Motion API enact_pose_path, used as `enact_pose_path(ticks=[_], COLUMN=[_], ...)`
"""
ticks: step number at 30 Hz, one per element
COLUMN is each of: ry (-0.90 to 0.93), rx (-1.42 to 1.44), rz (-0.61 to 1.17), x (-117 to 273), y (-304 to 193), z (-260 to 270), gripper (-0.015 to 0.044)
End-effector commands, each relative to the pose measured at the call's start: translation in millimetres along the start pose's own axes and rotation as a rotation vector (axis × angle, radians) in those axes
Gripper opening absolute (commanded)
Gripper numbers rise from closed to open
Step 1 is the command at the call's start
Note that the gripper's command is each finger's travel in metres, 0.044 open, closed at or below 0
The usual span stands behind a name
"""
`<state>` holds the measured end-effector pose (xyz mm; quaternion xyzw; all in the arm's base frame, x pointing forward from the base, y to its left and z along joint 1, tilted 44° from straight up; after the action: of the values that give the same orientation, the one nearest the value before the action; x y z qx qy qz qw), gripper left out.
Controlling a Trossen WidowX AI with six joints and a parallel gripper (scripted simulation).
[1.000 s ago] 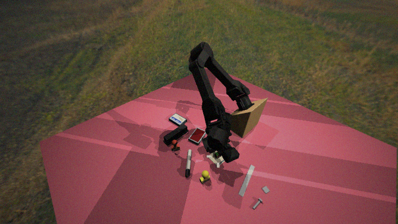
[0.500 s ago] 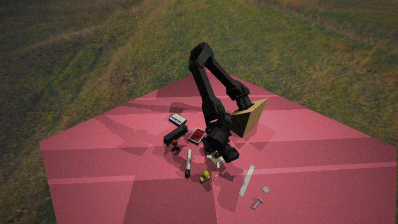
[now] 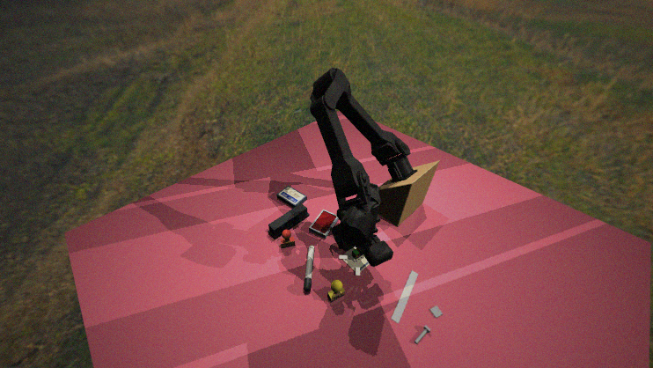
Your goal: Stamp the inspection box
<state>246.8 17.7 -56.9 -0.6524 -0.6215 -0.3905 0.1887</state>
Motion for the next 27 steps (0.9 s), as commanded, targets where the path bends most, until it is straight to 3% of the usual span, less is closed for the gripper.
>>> enact_pose_path(ticks=[1, 27], ry=[0.0, 0.004], rx=[-0.004, -0.004], rz=[0.0, 0.001], x=[2, 38], y=[0, 2], z=[0, 3], gripper=[0.0, 0.0])
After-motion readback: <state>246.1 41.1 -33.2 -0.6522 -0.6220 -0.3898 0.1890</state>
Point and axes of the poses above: the point midway between the two fingers, 35 mm back from their tips, its own x axis back along the fingers, its own z axis across the jaws, y = z × x, the point moved 3 cm from there along x, back along the fingers, and after that the axes turned 1 degree about -x, right-handed, at the moved point
